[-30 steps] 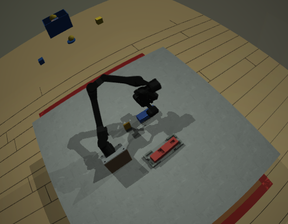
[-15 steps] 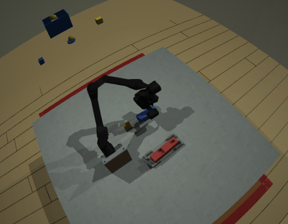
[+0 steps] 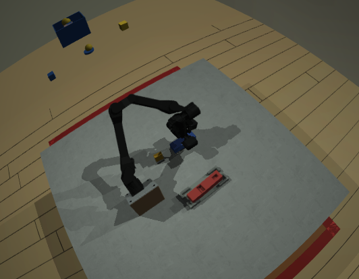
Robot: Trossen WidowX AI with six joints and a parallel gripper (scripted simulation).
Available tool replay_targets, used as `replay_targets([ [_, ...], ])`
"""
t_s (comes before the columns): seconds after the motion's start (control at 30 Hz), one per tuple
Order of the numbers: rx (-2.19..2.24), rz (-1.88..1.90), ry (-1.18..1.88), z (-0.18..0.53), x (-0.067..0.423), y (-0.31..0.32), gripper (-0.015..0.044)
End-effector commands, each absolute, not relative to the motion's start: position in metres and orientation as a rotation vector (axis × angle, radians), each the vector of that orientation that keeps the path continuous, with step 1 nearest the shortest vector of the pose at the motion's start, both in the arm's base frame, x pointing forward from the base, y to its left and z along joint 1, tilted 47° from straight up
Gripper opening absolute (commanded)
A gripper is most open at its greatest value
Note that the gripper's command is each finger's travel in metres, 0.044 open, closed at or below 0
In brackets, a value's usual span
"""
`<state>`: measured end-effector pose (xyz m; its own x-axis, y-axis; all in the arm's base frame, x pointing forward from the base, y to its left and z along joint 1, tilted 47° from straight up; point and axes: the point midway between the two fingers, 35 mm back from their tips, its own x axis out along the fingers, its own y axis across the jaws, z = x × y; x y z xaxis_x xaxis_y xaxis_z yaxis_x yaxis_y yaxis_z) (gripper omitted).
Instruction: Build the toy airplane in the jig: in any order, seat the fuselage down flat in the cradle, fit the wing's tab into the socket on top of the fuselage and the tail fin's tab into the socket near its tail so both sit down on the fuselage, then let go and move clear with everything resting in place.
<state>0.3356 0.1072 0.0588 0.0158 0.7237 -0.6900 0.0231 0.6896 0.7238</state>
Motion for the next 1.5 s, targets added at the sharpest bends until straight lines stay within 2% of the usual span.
replay_targets([
  [0.0,0.66,0.61,1.474,0.058,0.335,0.108,0.0171],
  [0.2,0.66,0.61,1.474,0.058,0.335,0.108,0.0131],
  [0.37,0.656,0.611,1.475,0.06,0.336,0.106,0.0],
  [1.47,0.654,0.6,1.477,0.126,0.338,0.034,0.0],
])
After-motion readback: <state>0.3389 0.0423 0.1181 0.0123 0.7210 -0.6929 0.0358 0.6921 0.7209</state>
